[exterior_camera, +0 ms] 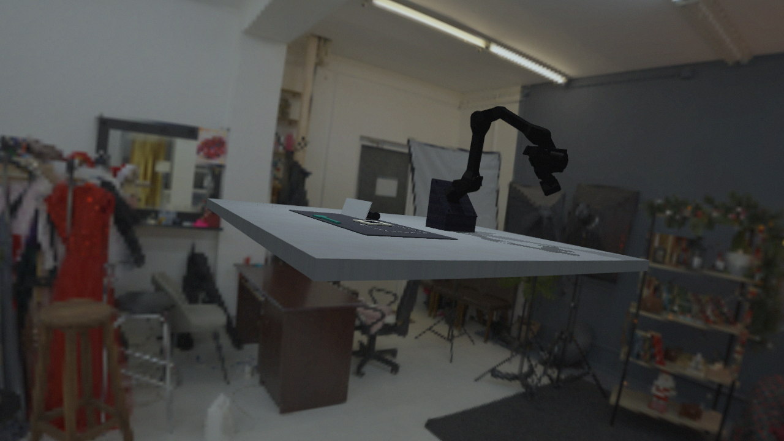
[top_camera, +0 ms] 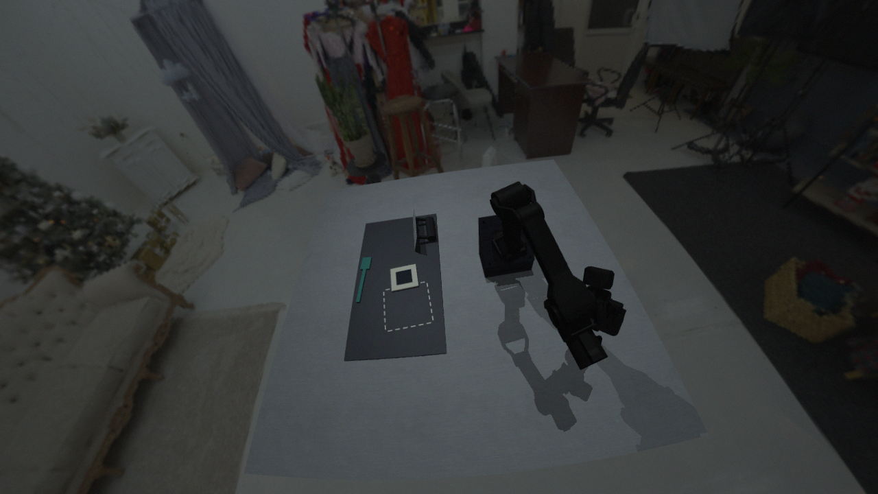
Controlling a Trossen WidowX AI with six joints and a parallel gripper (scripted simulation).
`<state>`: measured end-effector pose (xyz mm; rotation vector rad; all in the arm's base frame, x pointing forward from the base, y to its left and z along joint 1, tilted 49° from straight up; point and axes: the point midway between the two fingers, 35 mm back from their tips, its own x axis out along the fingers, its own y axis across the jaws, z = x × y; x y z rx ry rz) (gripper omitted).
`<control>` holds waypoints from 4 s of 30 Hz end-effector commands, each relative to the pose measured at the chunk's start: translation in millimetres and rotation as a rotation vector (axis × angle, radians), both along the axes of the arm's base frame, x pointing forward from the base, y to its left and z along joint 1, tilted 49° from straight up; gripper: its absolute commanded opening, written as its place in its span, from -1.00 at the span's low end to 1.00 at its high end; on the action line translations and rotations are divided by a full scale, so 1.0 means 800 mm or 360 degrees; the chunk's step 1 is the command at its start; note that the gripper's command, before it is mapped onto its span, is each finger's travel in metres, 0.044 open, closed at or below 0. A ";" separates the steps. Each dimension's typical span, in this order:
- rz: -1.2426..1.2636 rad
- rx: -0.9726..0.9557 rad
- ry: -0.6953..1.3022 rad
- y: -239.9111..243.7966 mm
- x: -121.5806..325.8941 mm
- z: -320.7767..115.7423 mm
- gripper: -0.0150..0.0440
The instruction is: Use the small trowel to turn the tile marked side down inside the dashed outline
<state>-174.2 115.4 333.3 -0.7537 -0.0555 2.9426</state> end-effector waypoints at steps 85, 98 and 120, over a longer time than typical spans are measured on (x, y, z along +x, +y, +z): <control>-0.3050 -0.2355 0.1124 0.103 0.529 -0.327 -0.15; -0.3321 -0.2795 0.1686 0.018 0.571 -0.392 -0.15; -0.3357 -0.3501 0.2913 -0.127 0.566 -0.496 -0.15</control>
